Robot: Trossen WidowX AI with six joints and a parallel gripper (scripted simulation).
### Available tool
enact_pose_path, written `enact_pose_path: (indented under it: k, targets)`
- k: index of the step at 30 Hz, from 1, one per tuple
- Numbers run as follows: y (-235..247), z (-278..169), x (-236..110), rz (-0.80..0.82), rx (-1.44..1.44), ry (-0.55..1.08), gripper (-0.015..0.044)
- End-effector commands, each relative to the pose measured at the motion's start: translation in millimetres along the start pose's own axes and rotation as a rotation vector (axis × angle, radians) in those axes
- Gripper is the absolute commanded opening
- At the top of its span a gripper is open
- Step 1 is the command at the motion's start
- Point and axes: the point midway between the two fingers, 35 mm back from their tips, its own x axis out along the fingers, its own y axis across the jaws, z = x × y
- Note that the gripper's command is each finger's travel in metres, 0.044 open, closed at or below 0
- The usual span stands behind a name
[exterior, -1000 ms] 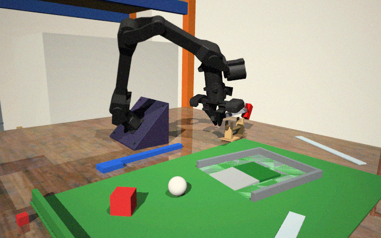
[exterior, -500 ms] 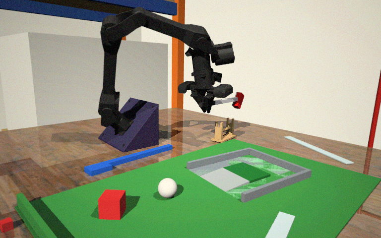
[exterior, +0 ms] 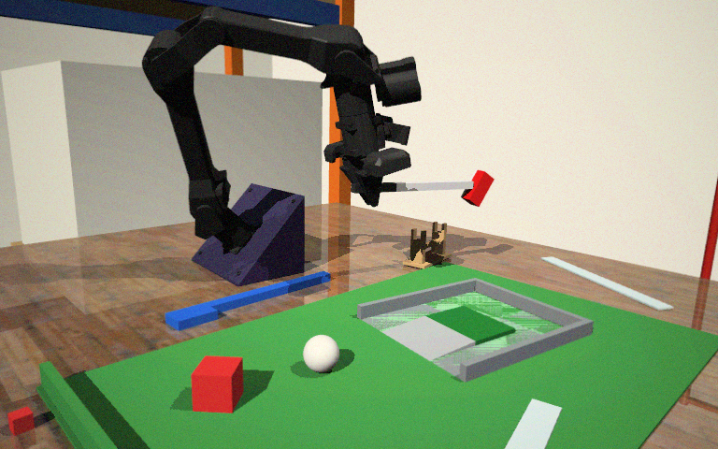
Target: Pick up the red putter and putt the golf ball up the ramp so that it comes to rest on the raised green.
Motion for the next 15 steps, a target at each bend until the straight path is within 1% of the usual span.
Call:
enact_pose_path:
  k: [1,15]
  targets:
    - [-9,-23,-12,-0.022,0.131,0.0,0.0]
    - [-25,-102,-37,-0.088,0.548,0.015,0.0]
